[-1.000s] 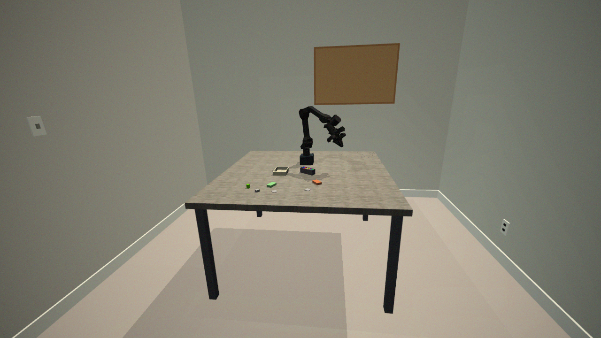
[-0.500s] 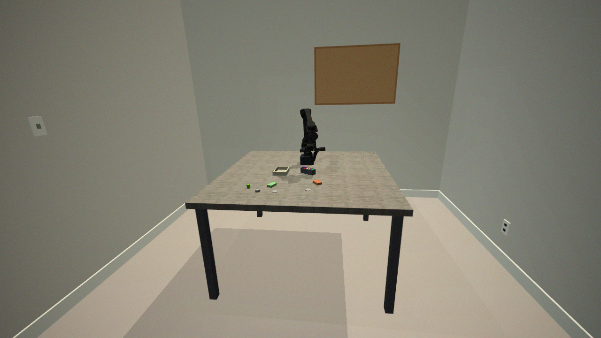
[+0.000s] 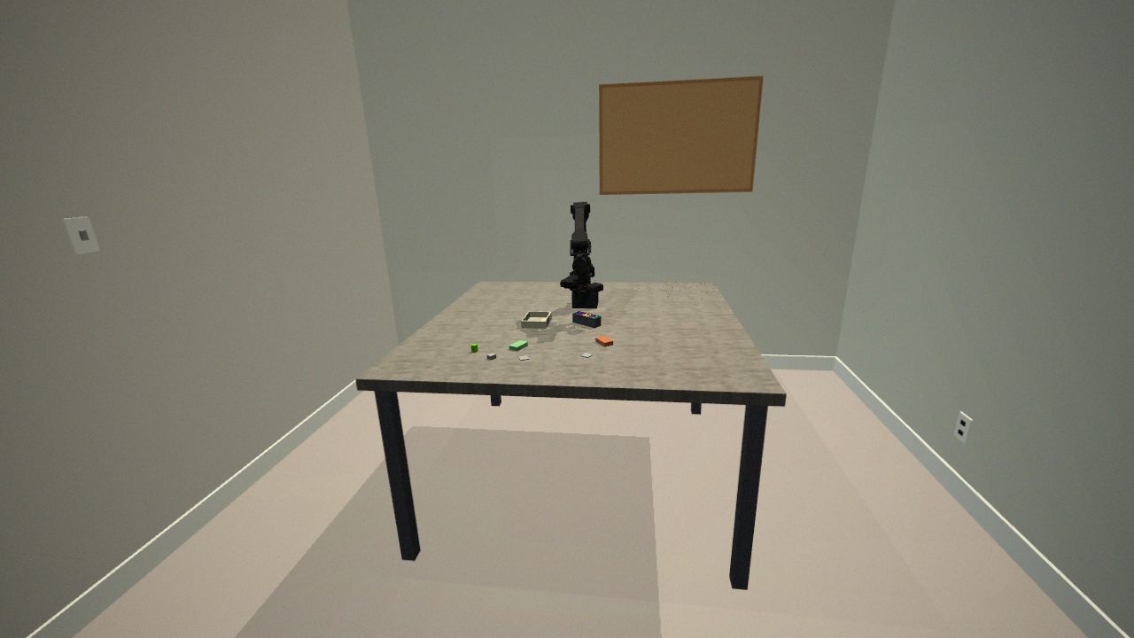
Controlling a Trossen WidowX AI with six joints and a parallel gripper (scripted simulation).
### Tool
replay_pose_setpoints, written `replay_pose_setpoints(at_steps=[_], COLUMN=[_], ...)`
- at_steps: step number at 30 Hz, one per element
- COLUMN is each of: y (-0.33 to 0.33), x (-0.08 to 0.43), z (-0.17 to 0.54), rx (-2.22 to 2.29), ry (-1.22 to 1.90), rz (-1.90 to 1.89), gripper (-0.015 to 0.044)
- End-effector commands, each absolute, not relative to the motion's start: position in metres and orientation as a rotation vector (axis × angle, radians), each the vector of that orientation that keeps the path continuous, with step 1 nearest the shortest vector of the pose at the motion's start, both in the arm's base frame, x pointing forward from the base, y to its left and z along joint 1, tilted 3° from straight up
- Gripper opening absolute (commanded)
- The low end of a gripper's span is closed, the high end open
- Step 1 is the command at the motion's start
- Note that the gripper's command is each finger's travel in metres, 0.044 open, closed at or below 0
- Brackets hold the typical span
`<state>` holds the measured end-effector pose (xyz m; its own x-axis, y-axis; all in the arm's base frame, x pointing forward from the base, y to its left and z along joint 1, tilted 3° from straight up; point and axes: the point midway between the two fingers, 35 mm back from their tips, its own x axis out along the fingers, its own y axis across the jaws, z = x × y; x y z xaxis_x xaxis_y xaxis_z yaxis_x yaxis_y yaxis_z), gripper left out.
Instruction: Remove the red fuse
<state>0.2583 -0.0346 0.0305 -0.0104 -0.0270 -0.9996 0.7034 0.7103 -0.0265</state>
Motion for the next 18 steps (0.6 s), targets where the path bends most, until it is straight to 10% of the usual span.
replay_pose_setpoints(at_steps=[1, 18], y=[-0.036, -0.036], x=[0.258, 0.259], z=[0.028, 0.011], rx=[0.59, 0.59], ry=[1.482, 1.482], rz=[-0.644, -0.644], gripper=[0.0061, 0.0061])
